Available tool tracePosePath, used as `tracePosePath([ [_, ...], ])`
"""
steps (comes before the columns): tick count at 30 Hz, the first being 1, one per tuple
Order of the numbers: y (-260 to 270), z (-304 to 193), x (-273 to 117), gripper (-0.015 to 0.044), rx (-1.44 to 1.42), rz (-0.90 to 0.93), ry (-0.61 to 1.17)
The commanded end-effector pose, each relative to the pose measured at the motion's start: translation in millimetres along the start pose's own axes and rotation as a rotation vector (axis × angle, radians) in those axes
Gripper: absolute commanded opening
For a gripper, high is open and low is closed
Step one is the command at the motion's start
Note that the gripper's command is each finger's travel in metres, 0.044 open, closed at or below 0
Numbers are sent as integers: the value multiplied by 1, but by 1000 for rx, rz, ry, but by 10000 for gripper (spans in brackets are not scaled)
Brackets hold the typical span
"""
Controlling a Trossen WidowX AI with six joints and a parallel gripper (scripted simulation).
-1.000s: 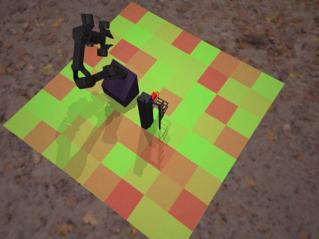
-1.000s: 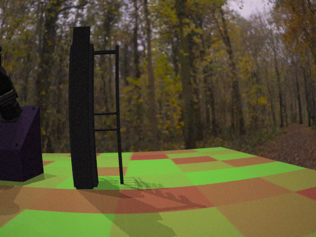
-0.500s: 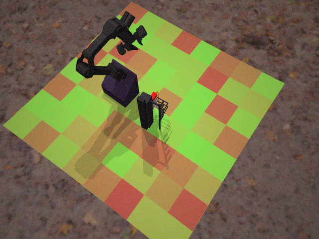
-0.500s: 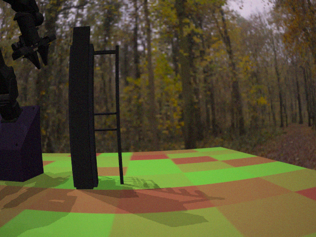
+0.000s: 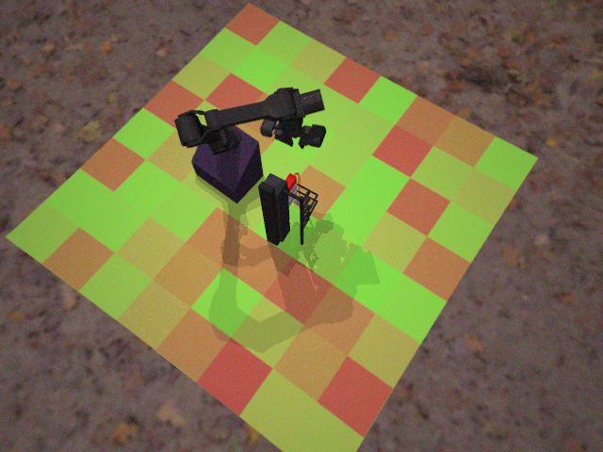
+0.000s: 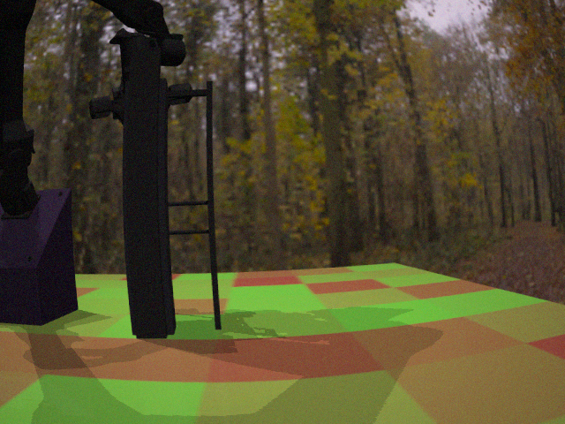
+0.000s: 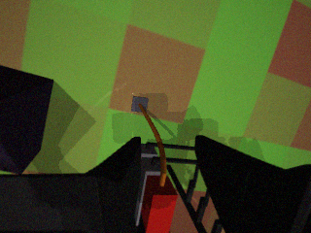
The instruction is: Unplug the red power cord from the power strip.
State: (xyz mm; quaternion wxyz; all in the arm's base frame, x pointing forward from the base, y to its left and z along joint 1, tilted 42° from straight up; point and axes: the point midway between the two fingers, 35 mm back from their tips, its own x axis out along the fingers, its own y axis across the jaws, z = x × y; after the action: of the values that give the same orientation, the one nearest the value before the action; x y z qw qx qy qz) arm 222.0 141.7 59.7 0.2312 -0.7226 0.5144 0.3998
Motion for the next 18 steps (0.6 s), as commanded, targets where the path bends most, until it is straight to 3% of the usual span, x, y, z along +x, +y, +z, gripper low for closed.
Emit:
tracePosePath([
  [1,-13,-42,36,160,159,120,68],
  [18,-13,-58,41,160,182,139,78],
])
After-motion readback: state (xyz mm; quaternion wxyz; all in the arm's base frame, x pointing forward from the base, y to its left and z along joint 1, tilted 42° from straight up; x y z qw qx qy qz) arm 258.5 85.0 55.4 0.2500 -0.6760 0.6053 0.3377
